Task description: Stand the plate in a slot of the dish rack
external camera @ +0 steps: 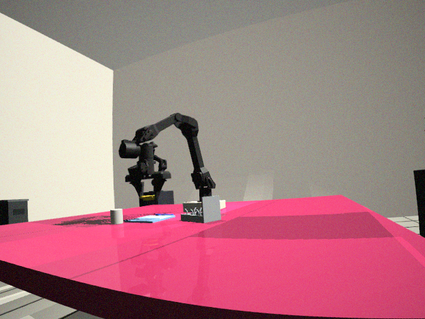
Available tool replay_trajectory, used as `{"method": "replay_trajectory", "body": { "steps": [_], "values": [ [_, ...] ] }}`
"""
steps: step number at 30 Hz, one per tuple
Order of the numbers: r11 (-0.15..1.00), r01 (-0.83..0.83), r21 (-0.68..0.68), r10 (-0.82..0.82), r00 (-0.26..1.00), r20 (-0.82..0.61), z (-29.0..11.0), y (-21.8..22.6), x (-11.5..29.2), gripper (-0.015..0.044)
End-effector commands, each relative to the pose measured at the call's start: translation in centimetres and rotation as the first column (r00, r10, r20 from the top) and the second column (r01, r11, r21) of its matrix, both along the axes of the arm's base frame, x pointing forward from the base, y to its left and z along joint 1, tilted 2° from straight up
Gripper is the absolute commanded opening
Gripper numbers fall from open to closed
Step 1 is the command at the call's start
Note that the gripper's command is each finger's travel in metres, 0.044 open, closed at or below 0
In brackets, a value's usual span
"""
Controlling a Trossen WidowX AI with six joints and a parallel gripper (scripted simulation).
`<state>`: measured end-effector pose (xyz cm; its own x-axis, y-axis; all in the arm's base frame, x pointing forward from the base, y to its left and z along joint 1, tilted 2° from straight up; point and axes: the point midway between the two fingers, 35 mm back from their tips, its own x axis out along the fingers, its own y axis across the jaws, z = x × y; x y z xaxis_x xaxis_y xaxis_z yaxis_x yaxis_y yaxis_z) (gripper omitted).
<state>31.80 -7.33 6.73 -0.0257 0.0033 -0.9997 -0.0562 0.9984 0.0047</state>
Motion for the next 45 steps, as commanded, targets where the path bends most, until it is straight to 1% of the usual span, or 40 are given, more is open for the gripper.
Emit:
{"method": "replay_trajectory", "body": {
  "steps": [1, 19, 25, 27, 31, 38, 45],
  "values": [
    [1.000, 0.005, -0.003, -0.005, 1.000, 0.020, 2.5, -0.1, 0.4, 0.0000],
    [1.000, 0.001, -0.003, -0.001, 1.000, 0.018, 9.7, -0.1, 0.4, 0.0000],
    [1.000, 0.005, -0.003, -0.005, 1.000, 0.018, 10.3, 0.1, 0.3, 0.0000],
    [0.999, 0.047, -0.002, -0.046, 0.999, 0.018, 10.3, 1.6, 0.1, 0.0000],
    [0.984, 0.177, 0.002, -0.177, 0.984, 0.017, 10.4, 6.1, -1.2, 0.0000],
    [0.921, 0.389, 0.005, -0.390, 0.921, 0.009, 10.3, 12.6, -4.5, 0.0000],
    [0.913, 0.408, 0.005, -0.408, 0.913, 0.008, 10.3, 13.2, -4.9, 0.0000]
  ]
}}
